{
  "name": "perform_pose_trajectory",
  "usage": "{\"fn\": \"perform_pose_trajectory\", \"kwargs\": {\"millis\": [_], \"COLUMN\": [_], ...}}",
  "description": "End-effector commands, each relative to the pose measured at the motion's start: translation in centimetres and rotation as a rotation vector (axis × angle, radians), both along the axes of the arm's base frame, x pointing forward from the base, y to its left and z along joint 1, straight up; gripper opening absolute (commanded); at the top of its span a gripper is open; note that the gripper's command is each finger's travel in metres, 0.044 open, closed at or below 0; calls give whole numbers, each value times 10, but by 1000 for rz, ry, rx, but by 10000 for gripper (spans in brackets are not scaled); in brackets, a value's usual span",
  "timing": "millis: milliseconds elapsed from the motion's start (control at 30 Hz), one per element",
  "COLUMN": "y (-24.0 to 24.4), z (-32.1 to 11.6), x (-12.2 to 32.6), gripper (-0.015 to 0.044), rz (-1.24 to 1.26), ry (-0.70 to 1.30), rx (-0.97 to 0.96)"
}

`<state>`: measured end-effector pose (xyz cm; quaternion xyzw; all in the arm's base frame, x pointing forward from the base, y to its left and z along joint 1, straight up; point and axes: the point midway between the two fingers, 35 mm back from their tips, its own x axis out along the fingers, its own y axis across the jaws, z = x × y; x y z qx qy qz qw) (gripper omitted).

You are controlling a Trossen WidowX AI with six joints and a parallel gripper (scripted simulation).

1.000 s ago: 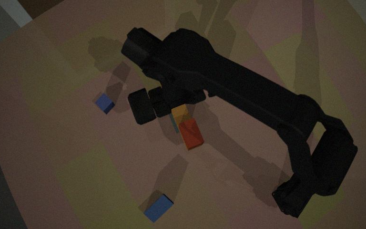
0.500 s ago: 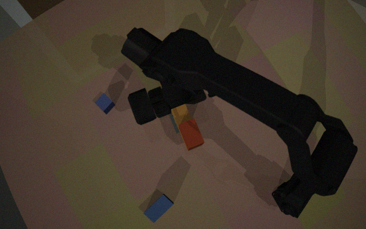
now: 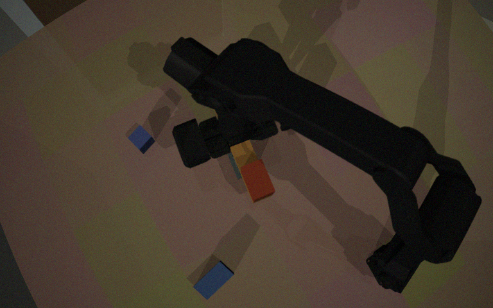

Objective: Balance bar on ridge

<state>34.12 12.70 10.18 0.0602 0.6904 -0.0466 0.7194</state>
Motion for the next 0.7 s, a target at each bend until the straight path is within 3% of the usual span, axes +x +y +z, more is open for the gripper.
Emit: {"fn": "perform_pose_trajectory", "kwargs": {"millis": [0,667], "y": [0,0], "z": [0,0], "x": [0,0], "gripper": [172,185], "rz": [0,0], "ry": [0,0], "rx": [0,0]}}
